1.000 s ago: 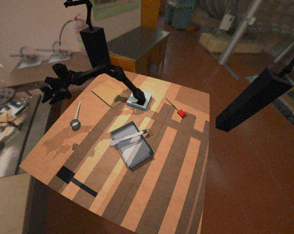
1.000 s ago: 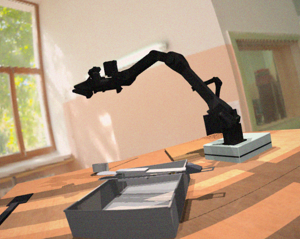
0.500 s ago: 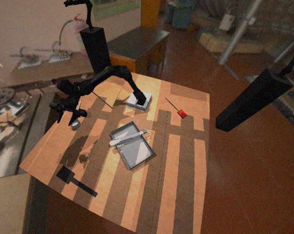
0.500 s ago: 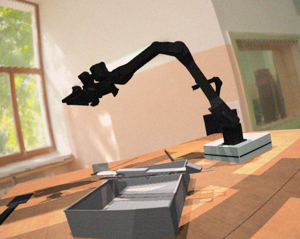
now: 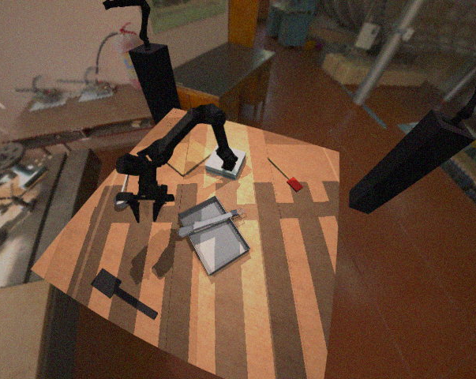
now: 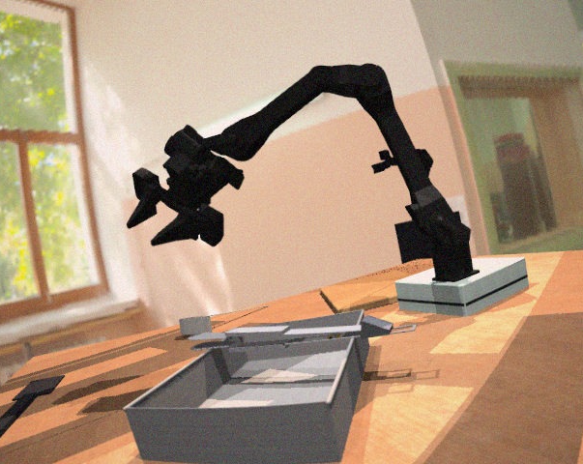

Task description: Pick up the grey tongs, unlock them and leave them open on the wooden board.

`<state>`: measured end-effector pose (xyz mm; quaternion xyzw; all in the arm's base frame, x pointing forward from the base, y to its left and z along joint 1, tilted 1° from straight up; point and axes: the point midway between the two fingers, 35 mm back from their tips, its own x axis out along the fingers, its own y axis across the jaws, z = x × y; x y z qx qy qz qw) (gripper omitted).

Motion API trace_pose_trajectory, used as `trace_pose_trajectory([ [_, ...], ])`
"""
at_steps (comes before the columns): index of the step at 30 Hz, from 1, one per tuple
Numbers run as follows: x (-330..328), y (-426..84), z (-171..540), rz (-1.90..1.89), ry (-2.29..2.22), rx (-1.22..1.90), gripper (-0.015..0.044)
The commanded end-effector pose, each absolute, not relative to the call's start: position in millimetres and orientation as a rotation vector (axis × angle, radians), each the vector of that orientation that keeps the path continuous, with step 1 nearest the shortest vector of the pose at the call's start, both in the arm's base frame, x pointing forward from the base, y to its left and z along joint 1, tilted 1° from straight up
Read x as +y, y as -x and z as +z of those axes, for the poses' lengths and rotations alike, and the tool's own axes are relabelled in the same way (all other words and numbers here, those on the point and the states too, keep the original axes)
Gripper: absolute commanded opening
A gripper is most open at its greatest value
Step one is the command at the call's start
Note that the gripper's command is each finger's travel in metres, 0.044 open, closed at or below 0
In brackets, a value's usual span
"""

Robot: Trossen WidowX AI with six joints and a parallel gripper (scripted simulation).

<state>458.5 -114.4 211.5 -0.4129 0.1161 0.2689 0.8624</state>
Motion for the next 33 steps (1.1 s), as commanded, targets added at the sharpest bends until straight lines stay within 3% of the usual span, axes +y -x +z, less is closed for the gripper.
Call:
trace_pose_trajectory([
  [1,-53.6,-429.6,179.3,0.769,1.152,0.25,0.026],
  [21,59.3,-297.3,88.5,1.522,1.826,-0.02,0.026],
  [33,61.7,-291.6,85.9,1.552,1.845,-0.04,0.026],
])
